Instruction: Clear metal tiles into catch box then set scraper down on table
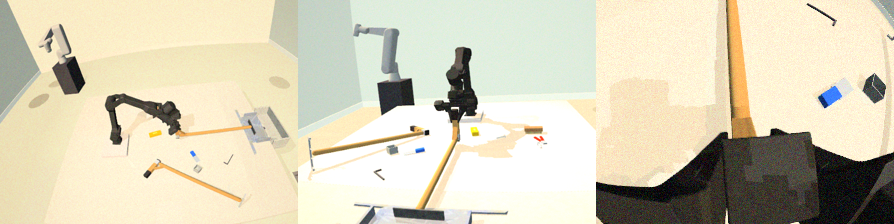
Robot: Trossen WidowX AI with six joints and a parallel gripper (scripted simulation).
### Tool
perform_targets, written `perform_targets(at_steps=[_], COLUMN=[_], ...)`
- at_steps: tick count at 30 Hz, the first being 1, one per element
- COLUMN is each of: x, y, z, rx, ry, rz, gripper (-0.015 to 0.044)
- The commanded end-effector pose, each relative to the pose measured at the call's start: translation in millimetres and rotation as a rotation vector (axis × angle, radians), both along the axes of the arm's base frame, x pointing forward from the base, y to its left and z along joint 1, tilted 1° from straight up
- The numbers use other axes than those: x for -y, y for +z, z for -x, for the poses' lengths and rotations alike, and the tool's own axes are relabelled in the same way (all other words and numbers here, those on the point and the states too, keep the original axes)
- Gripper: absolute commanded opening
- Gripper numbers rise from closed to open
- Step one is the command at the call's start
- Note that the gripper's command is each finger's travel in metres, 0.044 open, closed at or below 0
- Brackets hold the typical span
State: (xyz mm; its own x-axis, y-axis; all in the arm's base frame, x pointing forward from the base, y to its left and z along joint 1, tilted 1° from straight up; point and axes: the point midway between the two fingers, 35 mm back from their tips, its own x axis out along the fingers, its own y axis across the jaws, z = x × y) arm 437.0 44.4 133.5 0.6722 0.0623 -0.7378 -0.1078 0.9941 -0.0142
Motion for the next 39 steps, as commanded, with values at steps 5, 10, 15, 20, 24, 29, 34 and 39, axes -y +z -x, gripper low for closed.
perform_targets(at_steps=[5, 10, 15, 20, 24, 29, 34, 39], x=[1, 2, 3, 4, 4, 5, 6, 7], y=[2, 1, 0, -1, -2, -4, -6, -8], z=[13, 21, 29, 36, 43, 51, 59, 67], rx=[0.011, 0.011, 0.011, 0.011, 0.011, 0.011, 0.011, 0.011], ry=[-0.001, -0.001, -0.001, -0.001, -0.002, -0.002, -0.002, -0.002], rz=[-0.002, -0.002, -0.002, -0.002, -0.002, -0.002, -0.002, -0.002], gripper=[0.0000, 0.0000, 0.0000, 0.0000, 0.0000, 0.0000, 0.0000, 0.0000])
